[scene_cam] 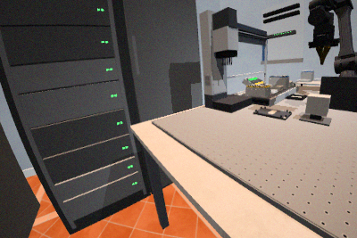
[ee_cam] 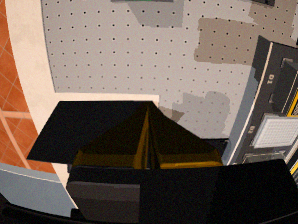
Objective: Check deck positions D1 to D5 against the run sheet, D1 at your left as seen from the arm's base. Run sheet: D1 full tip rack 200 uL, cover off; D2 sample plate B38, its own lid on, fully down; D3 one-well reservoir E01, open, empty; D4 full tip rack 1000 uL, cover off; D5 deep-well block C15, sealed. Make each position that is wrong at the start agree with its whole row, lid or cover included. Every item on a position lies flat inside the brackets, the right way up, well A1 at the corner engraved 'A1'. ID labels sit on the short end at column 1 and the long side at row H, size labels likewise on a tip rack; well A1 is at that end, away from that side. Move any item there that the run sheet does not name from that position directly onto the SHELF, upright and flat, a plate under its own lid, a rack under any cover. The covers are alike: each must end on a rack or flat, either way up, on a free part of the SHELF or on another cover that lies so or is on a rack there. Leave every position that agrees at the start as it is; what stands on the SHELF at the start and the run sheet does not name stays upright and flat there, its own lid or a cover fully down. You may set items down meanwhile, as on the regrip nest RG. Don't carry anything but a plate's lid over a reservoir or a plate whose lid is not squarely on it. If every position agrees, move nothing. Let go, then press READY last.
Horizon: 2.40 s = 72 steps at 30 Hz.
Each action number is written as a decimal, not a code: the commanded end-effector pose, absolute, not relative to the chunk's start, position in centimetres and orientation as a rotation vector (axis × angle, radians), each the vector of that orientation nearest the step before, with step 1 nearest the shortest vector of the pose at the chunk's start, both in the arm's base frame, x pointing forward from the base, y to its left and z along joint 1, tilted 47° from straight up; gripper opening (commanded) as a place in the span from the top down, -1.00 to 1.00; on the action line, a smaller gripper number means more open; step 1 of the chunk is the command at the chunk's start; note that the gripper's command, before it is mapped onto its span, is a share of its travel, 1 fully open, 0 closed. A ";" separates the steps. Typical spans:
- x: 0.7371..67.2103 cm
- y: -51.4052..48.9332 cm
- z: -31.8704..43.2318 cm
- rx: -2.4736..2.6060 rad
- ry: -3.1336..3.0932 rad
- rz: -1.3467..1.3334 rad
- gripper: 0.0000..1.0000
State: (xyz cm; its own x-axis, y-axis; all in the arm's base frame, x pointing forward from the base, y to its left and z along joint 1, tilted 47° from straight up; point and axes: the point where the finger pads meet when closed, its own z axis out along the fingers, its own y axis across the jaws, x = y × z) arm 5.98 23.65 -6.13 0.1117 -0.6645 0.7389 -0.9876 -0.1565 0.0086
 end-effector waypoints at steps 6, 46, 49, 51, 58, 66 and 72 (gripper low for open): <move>5.1 27.0 -6.0 1.911 -1.722 0.786 1.00; 5.4 19.9 -10.5 1.885 -1.641 0.824 1.00; 5.6 19.5 -10.9 1.880 -1.645 0.822 1.00; 5.6 19.3 -11.1 1.881 -1.646 0.822 1.00; 5.6 18.6 -11.7 1.885 -1.641 0.825 1.00; 5.8 17.9 -12.6 1.888 -1.644 0.822 1.00; 6.0 19.0 -13.3 1.910 -1.663 0.810 1.00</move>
